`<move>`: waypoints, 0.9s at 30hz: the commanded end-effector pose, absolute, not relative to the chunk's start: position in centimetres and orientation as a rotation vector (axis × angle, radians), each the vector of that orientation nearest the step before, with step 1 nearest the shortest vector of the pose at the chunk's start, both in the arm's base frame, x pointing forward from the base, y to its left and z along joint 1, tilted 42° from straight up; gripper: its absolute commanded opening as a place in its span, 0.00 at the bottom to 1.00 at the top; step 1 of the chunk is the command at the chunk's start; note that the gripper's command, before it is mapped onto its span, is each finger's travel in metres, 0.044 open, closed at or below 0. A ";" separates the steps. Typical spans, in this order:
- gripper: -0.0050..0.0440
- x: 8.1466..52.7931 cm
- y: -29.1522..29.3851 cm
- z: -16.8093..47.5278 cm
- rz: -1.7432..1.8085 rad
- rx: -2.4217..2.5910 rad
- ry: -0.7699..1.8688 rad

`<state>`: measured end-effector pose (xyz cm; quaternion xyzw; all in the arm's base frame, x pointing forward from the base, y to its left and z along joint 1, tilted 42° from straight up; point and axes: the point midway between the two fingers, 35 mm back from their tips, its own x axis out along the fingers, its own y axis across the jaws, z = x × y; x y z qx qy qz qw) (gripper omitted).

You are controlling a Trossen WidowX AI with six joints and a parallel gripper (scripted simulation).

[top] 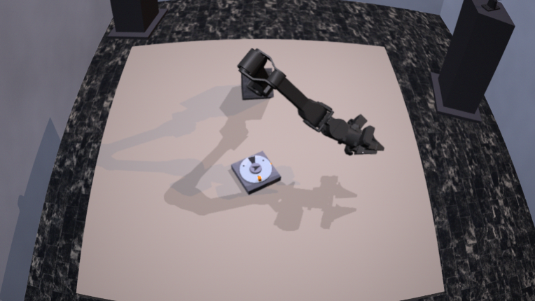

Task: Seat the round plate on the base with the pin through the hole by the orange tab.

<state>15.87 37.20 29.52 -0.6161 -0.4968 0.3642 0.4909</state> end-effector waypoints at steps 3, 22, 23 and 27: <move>0.43 20.2 32.2 31.5 0.909 -1.453 -0.981; 0.10 27.4 16.2 29.1 0.838 -1.072 -0.064; 0.10 27.4 15.2 28.9 0.822 -1.040 -0.018; 0.10 27.3 13.4 28.6 0.786 -0.973 0.072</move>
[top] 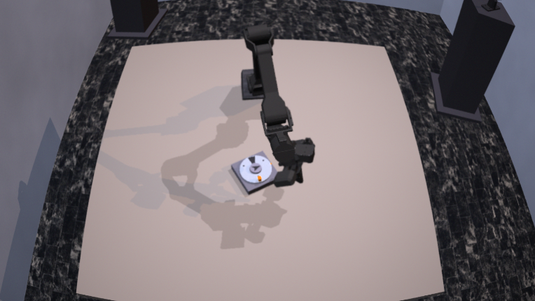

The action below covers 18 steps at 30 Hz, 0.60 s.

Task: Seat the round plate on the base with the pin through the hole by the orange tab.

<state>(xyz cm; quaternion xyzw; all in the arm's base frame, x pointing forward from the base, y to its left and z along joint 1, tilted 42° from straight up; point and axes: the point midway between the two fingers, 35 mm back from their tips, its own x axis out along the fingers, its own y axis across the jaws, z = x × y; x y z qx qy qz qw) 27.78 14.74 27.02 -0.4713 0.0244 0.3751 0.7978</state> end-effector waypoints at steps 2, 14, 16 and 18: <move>0.10 26.7 10.9 27.9 0.736 -0.875 0.199; 0.03 21.6 2.0 26.2 0.389 -0.352 0.627; 0.02 20.9 1.5 26.0 0.355 -0.305 0.655; 0.00 20.0 1.1 25.5 0.327 -0.249 0.704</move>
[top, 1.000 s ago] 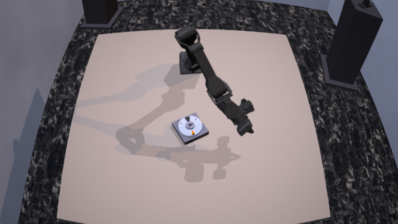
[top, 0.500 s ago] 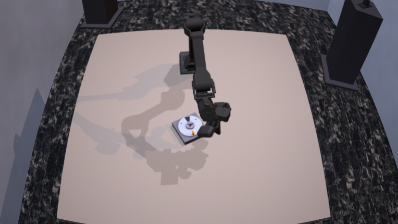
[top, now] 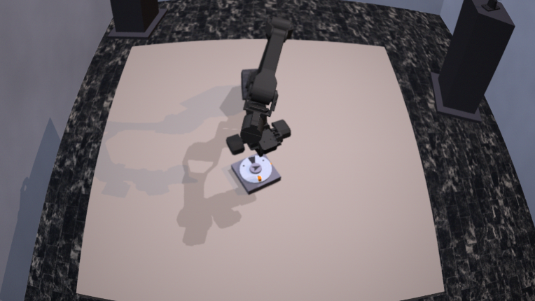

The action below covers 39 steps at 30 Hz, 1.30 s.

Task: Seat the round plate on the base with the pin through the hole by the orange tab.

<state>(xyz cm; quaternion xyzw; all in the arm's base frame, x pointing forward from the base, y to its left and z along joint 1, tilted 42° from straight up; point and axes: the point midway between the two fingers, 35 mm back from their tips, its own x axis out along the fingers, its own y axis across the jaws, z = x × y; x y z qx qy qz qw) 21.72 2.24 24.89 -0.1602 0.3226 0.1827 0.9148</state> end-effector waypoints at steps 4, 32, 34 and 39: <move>0.00 17.0 -0.3 24.9 0.174 -0.034 0.807; 0.00 19.3 -0.6 24.6 0.165 -0.019 0.834; 0.00 20.8 -0.5 24.6 0.165 -0.019 0.834; 0.00 27.5 1.5 23.9 0.166 -0.014 0.824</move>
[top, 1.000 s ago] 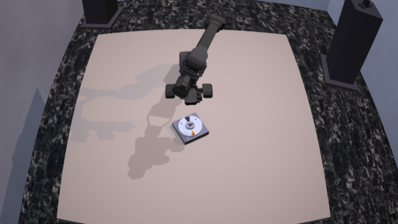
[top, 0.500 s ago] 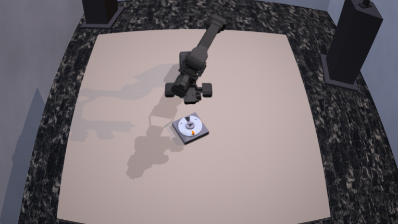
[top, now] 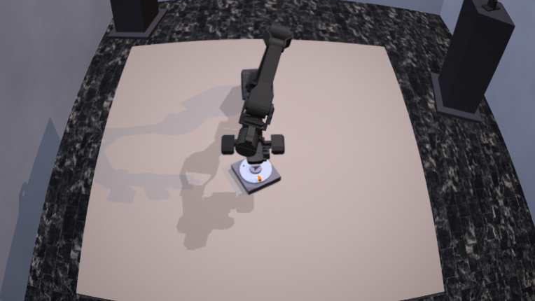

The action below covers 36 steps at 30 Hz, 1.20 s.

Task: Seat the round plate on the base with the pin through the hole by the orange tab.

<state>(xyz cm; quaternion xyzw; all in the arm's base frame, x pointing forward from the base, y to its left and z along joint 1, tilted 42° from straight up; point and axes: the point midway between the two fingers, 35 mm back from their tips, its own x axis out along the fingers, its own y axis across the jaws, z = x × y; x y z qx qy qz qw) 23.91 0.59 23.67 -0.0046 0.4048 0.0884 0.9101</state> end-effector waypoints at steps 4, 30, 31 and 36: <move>0.00 27.8 1.6 23.8 0.166 -0.014 0.823; 0.00 30.7 2.3 20.1 0.169 -0.014 0.823; 0.00 30.7 2.3 20.1 0.169 -0.014 0.823; 0.00 30.7 2.3 20.1 0.169 -0.014 0.823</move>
